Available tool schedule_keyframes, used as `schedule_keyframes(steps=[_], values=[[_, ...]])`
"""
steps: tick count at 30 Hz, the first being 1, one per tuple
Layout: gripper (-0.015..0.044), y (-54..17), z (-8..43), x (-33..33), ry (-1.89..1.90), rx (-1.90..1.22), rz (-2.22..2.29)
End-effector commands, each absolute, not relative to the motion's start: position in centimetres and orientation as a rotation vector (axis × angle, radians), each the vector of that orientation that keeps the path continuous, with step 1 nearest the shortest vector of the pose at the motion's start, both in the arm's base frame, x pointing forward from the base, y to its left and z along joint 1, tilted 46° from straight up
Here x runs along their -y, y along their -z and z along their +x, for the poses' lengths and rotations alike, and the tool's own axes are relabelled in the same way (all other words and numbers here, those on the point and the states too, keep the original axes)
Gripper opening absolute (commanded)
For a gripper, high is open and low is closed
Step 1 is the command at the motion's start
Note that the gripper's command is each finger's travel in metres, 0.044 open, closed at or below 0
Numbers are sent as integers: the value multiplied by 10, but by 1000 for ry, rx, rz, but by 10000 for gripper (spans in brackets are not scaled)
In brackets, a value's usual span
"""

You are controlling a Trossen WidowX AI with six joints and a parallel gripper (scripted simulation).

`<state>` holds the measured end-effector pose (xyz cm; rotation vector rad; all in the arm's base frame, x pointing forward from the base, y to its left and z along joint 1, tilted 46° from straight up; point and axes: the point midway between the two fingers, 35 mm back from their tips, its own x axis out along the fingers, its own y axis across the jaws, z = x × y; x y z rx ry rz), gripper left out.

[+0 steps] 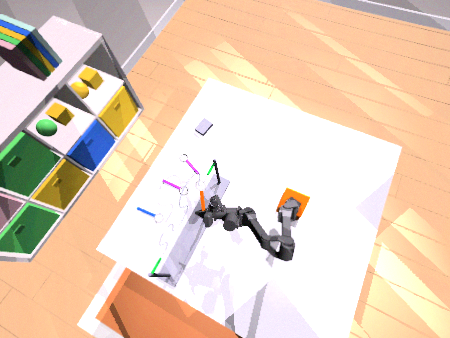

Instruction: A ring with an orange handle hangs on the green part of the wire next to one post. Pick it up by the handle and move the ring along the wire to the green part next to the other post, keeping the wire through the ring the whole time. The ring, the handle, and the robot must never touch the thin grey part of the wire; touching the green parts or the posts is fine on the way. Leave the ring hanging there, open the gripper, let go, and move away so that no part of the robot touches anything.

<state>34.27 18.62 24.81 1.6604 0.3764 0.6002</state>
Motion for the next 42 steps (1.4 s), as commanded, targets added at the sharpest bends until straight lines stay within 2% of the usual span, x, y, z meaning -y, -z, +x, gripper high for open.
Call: schedule_keyframes(steps=[1,42], values=[[-150,-228,342,-188,-587,-393,1551],[-150,-110,352,-142,-490,-426,834]])
